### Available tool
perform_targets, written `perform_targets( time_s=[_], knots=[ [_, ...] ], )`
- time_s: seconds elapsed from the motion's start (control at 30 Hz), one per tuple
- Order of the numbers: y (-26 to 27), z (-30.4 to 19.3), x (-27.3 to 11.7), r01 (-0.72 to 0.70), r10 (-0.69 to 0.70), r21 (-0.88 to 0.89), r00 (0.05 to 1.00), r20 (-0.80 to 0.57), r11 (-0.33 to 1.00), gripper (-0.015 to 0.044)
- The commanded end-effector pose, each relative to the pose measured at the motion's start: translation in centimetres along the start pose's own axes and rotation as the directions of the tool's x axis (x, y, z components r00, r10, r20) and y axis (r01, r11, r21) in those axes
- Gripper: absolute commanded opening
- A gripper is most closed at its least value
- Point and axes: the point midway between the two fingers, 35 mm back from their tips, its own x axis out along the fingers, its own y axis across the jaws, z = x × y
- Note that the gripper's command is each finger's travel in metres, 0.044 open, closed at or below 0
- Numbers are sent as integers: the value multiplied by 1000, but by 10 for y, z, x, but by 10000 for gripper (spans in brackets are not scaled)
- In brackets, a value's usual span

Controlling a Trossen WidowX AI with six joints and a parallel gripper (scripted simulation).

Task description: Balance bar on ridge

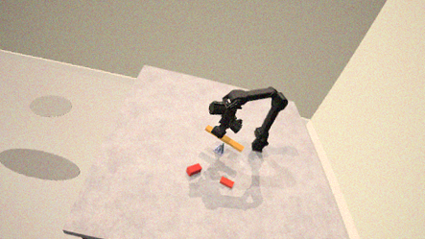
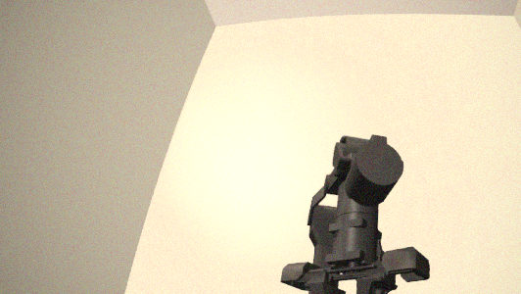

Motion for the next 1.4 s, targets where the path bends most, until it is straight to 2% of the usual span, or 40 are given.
perform_targets(
  time_s=[0.0,0.3,1.37],
  knots=[
    [0,0,8,-1,1,0,1000,-1,1000,0],
    [0,0,22,-1,1,0,1000,0,1000,0],
    [0,0,22,-1,1,0,1000,0,1000,0]
  ],
)
